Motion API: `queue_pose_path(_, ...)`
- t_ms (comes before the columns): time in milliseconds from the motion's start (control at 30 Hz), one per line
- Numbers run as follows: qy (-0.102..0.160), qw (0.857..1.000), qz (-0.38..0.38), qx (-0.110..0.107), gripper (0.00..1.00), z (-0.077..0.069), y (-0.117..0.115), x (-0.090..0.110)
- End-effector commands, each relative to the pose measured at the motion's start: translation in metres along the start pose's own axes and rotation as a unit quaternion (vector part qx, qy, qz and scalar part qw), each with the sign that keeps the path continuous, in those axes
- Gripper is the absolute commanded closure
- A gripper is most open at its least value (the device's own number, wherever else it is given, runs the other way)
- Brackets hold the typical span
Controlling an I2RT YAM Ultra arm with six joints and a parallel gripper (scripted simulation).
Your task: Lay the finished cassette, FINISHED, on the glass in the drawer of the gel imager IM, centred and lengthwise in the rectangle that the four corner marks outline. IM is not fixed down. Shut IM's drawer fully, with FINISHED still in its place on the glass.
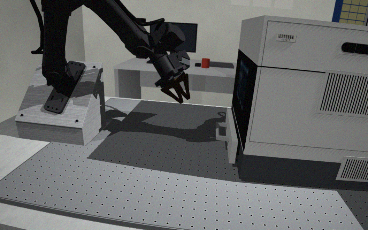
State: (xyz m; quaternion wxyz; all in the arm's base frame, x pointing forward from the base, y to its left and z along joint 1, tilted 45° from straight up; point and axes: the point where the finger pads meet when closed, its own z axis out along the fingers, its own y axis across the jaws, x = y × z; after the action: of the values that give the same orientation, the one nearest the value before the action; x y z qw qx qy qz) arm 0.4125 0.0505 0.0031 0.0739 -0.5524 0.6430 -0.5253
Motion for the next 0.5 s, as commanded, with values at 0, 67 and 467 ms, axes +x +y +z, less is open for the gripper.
queue_pose_path(0,0.046,0.993,0.082,-0.073,0.65,-0.026,0.014,0.008)
queue_pose_path(67,0.056,0.989,0.102,-0.095,0.65,-0.033,0.026,0.008)
queue_pose_path(467,0.123,0.951,0.241,-0.149,0.65,-0.077,0.044,0.026)
